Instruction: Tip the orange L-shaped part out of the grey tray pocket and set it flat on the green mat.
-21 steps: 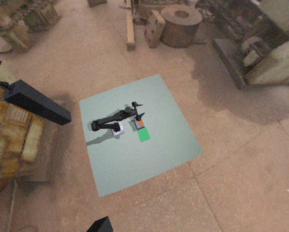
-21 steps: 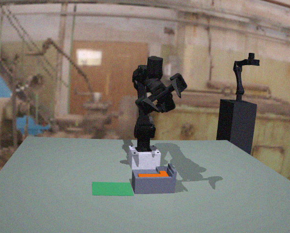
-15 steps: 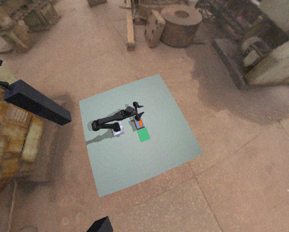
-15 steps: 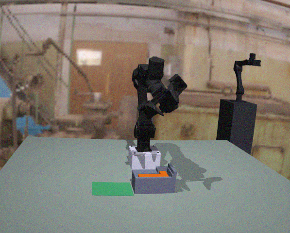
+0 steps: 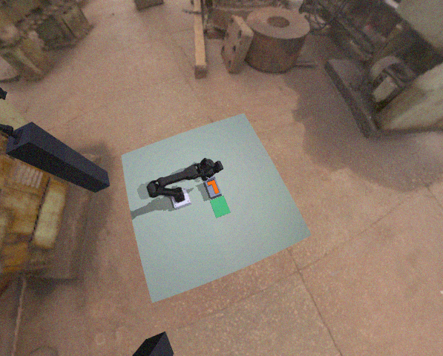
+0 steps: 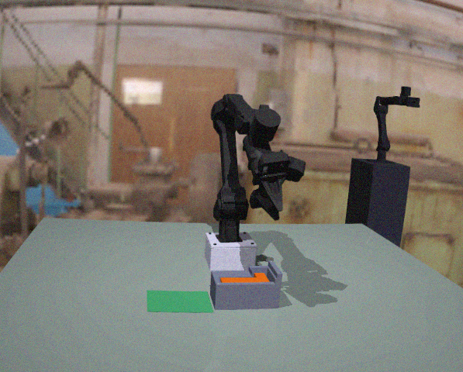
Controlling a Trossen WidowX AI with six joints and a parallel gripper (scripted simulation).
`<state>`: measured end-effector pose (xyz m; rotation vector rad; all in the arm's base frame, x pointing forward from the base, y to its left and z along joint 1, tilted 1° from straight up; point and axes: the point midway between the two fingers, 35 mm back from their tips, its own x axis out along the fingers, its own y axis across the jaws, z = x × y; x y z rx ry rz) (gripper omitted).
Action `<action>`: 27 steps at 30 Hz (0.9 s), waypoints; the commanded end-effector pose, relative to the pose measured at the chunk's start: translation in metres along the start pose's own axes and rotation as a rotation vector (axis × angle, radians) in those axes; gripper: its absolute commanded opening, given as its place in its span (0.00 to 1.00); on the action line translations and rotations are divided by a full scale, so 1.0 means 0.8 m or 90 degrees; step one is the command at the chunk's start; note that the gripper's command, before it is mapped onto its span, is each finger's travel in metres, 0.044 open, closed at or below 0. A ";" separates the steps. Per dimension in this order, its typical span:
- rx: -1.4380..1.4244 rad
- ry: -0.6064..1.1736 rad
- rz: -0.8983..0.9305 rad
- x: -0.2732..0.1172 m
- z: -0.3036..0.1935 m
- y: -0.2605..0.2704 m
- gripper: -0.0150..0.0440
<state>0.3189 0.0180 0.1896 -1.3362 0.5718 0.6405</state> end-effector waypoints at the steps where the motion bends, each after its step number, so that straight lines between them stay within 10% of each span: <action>1: 0.476 0.123 0.196 0.031 0.011 0.049 0.56; 14: 0.910 0.442 0.286 0.038 0.018 0.107 0.56; 27: 0.940 0.458 0.279 0.038 0.018 0.108 0.56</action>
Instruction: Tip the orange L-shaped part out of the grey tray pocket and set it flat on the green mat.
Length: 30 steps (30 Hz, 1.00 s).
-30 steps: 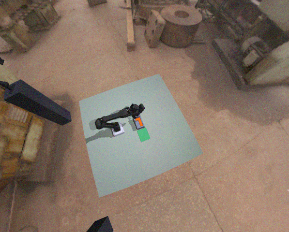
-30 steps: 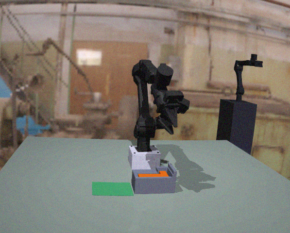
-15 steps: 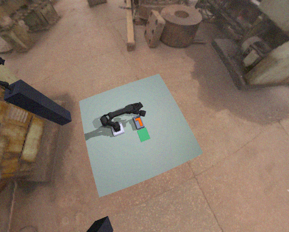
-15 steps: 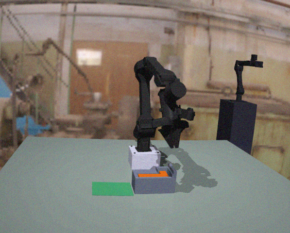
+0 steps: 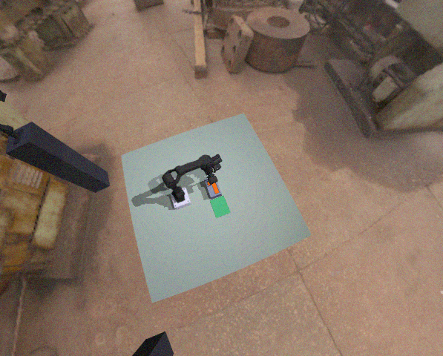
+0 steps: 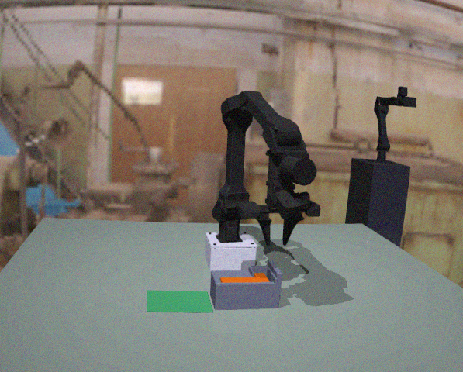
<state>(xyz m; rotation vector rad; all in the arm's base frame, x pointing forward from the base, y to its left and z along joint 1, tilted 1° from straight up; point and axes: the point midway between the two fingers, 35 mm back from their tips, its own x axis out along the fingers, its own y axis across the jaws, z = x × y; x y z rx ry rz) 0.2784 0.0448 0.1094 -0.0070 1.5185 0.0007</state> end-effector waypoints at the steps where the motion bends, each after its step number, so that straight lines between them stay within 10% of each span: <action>1: 0.050 0.015 -0.011 -0.001 0.001 0.001 0.56; 30: 0.050 0.015 -0.011 0.113 -0.002 -0.001 0.56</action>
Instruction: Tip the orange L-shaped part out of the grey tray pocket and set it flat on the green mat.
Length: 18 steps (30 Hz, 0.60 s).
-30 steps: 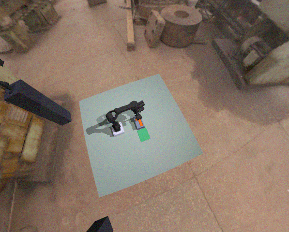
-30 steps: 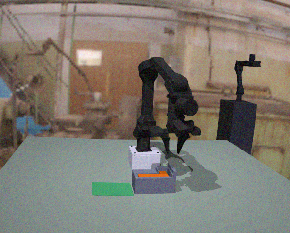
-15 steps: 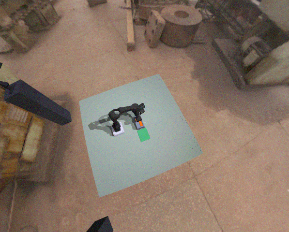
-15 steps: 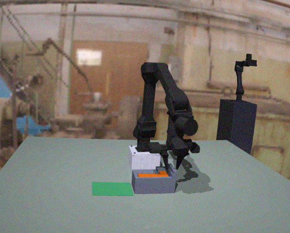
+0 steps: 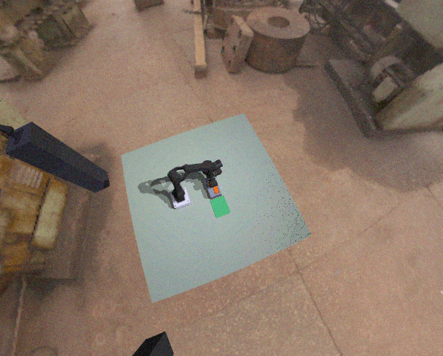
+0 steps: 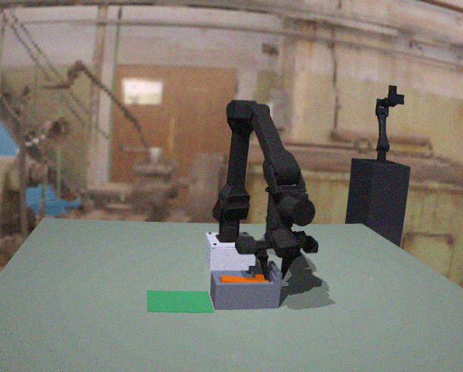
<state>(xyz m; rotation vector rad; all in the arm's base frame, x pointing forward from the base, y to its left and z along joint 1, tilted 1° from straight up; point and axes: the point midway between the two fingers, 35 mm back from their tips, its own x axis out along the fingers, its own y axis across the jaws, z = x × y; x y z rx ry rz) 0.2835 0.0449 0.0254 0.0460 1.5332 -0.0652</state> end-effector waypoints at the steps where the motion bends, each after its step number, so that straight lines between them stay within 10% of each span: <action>1: 0.001 0.005 -0.005 0.010 -0.002 -0.002 0.56; 18: 0.001 0.005 -0.005 0.032 -0.003 -0.002 0.56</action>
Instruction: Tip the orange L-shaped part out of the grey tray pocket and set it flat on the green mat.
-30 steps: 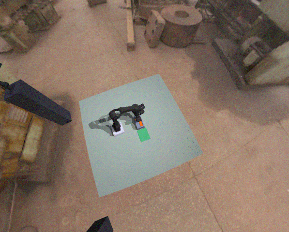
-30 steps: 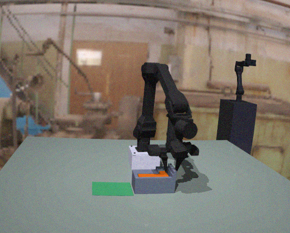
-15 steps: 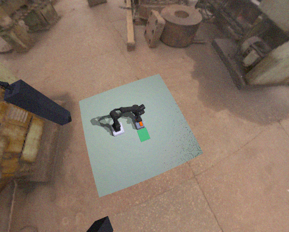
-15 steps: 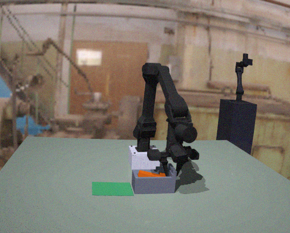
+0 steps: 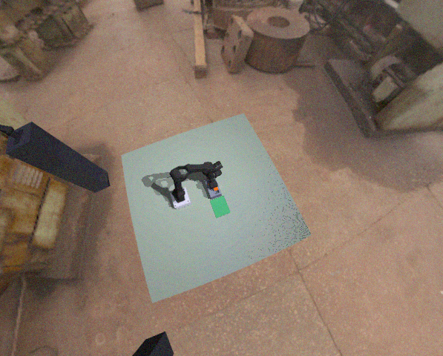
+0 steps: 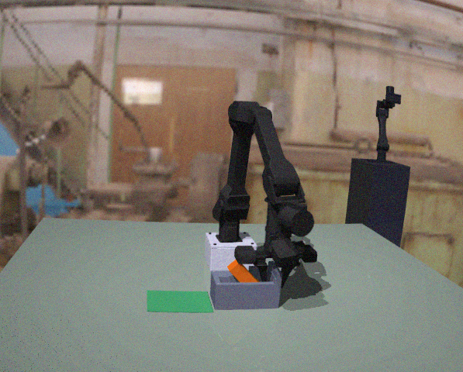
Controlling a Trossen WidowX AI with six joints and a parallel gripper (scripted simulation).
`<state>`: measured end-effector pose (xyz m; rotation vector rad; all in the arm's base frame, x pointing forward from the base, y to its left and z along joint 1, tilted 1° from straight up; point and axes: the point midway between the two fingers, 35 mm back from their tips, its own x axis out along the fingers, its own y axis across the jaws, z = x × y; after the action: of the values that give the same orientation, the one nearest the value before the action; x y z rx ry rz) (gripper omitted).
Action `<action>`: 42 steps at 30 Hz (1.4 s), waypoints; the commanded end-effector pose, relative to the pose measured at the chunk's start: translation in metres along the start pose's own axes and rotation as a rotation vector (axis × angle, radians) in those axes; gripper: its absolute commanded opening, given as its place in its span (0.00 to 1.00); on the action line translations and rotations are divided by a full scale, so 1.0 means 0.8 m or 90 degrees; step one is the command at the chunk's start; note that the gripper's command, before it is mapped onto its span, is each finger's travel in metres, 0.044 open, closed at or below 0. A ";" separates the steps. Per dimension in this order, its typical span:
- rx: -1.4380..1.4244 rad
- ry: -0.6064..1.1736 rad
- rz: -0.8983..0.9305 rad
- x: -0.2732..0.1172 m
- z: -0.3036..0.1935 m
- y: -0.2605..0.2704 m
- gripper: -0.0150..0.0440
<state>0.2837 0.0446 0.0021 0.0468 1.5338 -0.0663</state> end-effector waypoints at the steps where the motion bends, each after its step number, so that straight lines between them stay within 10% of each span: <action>1: 0.001 0.004 -0.004 0.003 -0.003 -0.002 0.56; 30: 0.001 0.004 -0.004 -0.014 -0.002 0.013 0.56; 42: 0.001 0.004 -0.004 -0.135 -0.001 -0.001 0.56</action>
<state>0.2825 0.0479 0.0983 0.0511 1.5344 -0.0712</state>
